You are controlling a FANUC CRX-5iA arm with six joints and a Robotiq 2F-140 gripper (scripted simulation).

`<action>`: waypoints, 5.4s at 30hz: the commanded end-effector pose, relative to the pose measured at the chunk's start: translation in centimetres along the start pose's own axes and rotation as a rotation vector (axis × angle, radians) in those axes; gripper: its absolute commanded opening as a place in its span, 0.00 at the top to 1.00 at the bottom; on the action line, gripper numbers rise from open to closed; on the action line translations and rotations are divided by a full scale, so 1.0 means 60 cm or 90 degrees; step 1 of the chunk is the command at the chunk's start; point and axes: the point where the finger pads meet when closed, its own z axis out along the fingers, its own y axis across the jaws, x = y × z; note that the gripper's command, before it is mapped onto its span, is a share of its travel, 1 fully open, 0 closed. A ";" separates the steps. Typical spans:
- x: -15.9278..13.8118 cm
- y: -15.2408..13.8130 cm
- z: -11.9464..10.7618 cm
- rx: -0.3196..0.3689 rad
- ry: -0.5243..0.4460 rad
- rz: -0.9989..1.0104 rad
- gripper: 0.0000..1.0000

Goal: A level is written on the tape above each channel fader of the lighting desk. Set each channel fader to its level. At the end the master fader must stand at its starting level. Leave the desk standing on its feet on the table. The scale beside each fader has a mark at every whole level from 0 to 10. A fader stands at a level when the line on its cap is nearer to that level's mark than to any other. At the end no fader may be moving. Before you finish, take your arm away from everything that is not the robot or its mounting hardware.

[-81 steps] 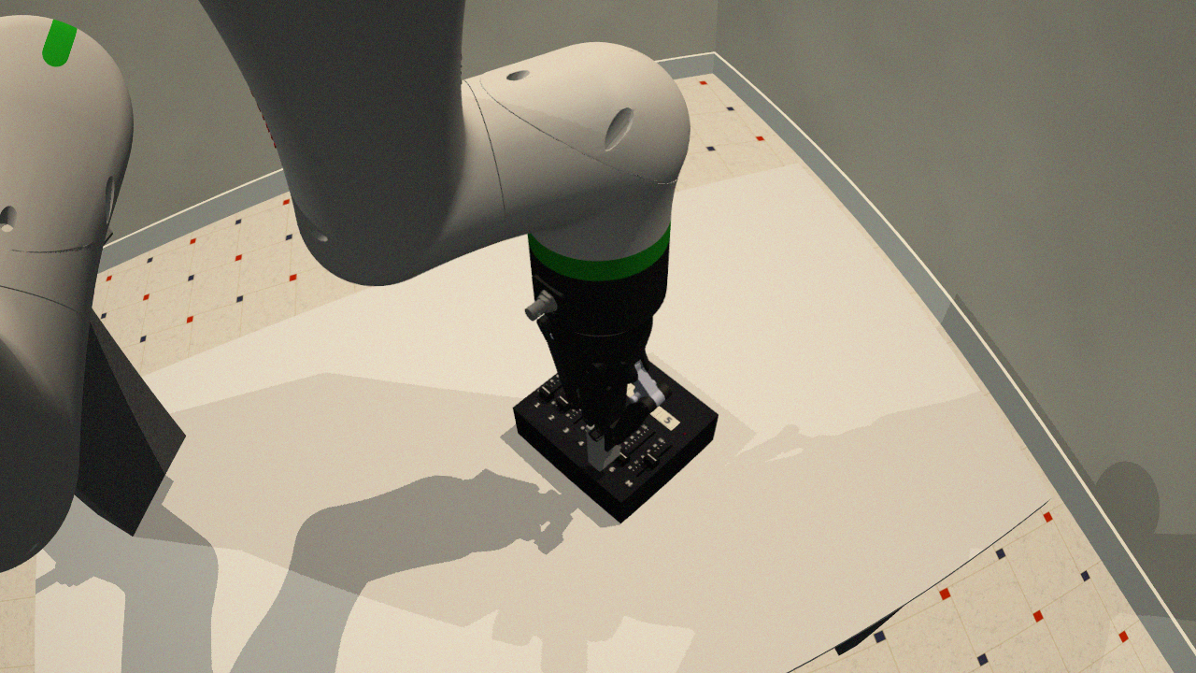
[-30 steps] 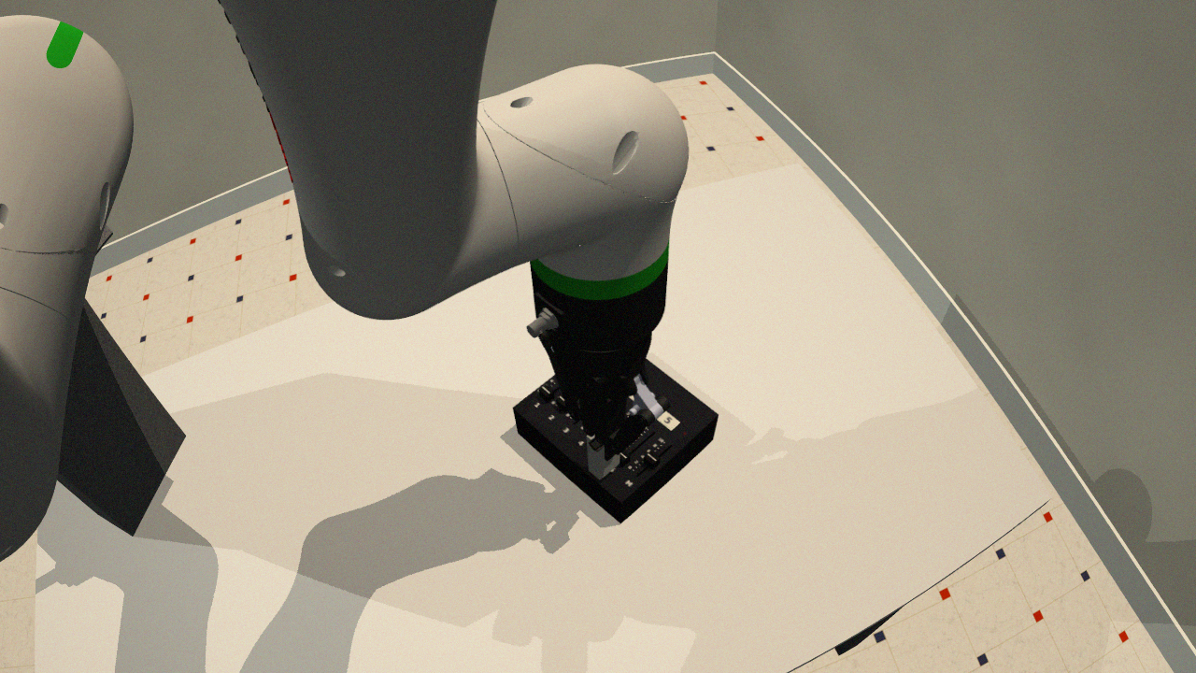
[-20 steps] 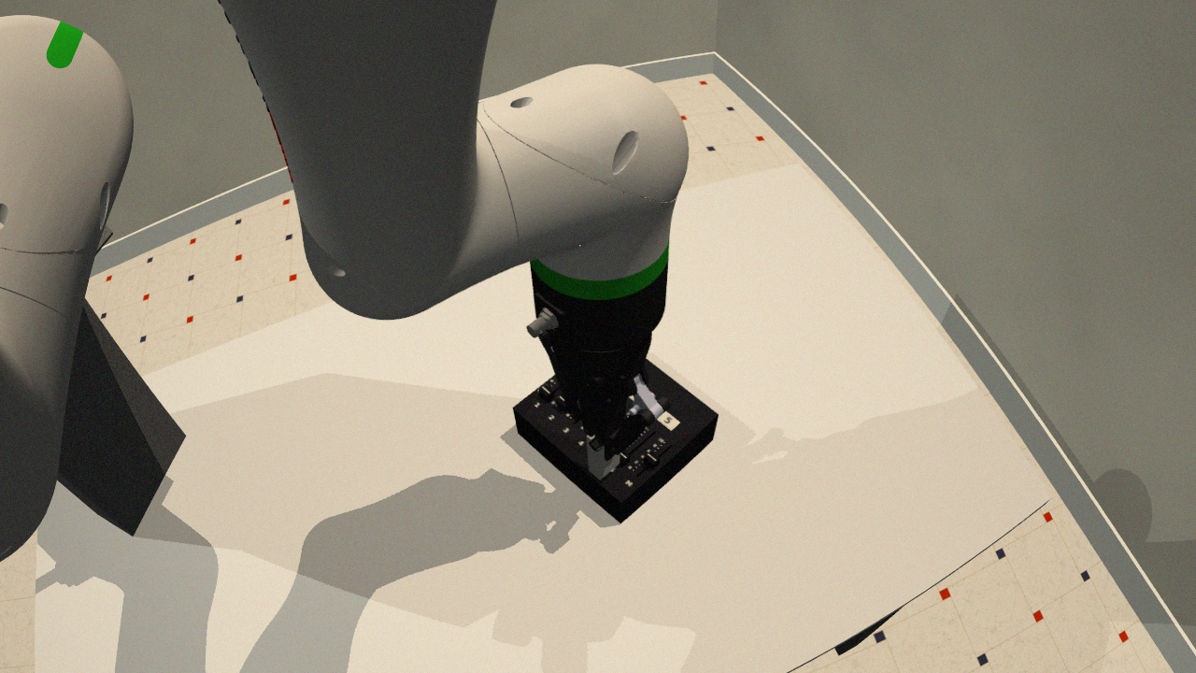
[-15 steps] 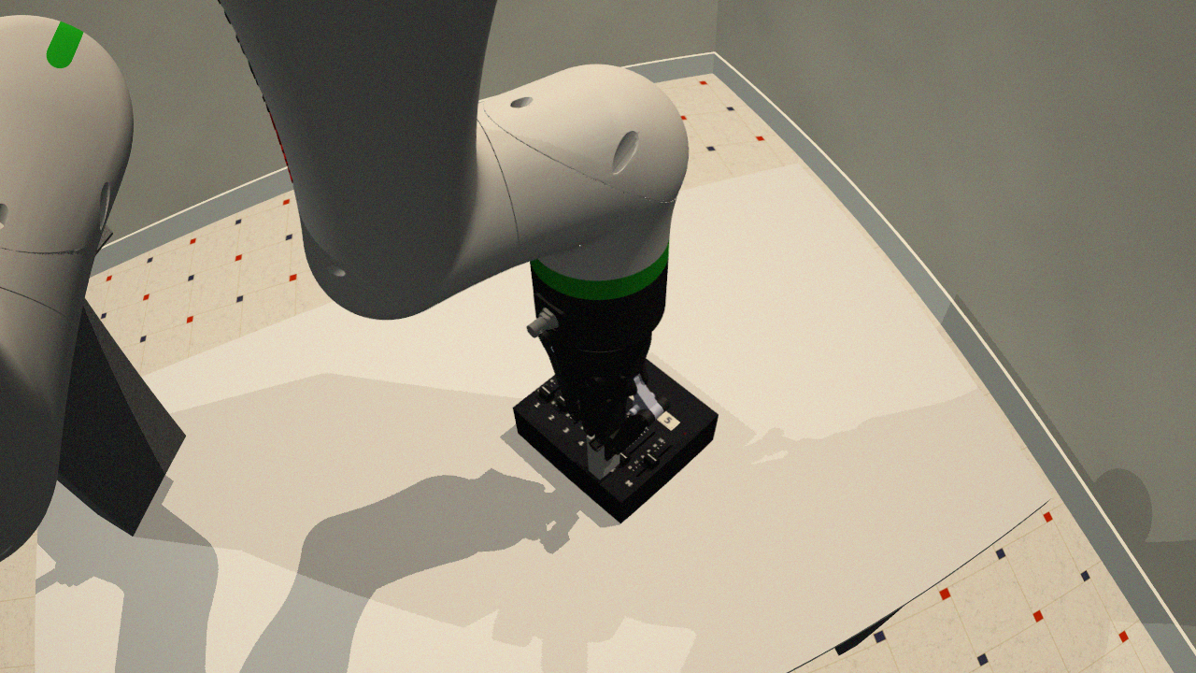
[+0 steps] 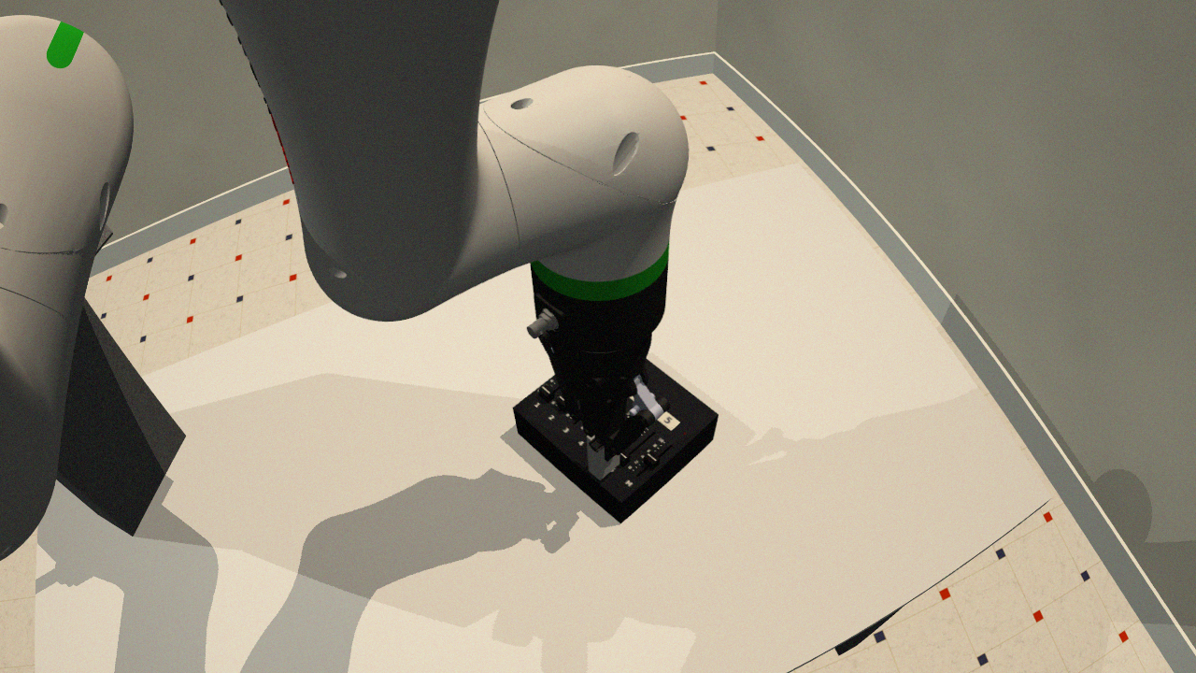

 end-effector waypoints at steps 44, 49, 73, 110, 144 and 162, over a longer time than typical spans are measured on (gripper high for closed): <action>0.001 0.000 0.018 0.000 0.000 0.000 1.00; 0.002 0.000 0.018 0.000 0.000 0.000 1.00; 0.016 0.000 0.018 0.000 0.000 0.000 1.00; 0.045 0.000 0.018 0.000 0.000 0.000 1.00; 0.048 0.000 0.018 0.000 0.000 0.000 1.00; 0.038 0.000 0.018 0.000 0.000 0.000 1.00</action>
